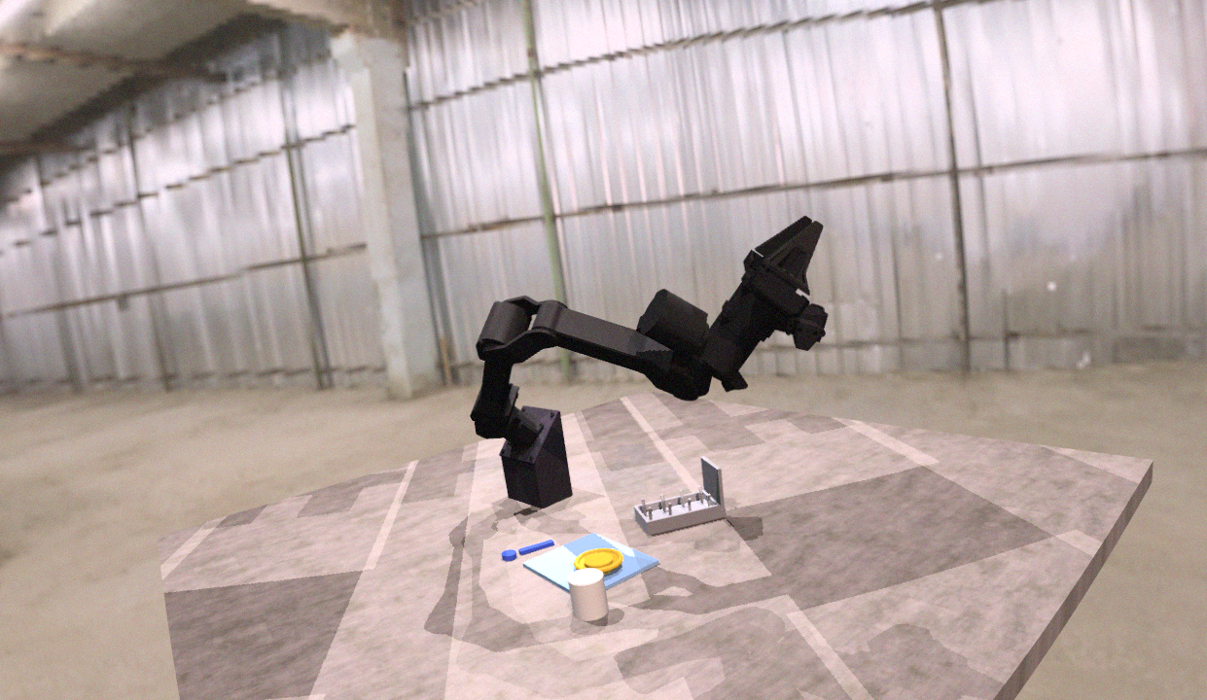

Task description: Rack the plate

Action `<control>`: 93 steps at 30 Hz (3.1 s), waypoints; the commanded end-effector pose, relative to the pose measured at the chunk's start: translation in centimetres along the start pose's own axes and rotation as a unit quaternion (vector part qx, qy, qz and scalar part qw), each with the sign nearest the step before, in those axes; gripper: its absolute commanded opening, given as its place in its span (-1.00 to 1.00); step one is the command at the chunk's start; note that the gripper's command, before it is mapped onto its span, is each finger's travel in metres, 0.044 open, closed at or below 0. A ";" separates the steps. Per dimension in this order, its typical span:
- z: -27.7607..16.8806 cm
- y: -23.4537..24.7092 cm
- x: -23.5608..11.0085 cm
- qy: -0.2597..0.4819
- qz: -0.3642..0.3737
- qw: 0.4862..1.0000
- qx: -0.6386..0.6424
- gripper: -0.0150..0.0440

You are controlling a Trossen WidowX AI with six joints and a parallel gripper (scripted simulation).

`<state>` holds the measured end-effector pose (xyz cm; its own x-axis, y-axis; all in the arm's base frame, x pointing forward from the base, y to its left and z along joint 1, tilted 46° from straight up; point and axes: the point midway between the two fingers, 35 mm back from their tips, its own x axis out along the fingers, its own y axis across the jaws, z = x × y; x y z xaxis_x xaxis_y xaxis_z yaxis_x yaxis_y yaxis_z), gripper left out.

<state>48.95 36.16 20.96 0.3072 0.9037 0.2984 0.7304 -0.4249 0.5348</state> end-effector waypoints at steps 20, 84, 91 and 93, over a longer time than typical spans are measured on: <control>4.2 2.2 -0.9 -0.202 0.036 0.975 -0.090 0.86; 5.0 -1.6 -19.8 -0.609 -0.424 0.563 -0.364 0.86; 3.4 -2.0 -22.5 -0.603 -0.505 0.490 -0.375 0.86; 2.8 -2.1 -23.3 -0.599 -0.528 0.469 -0.377 0.86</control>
<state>42.89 17.18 10.33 0.4918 -0.1314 -0.8608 0.5952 0.7722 0.2222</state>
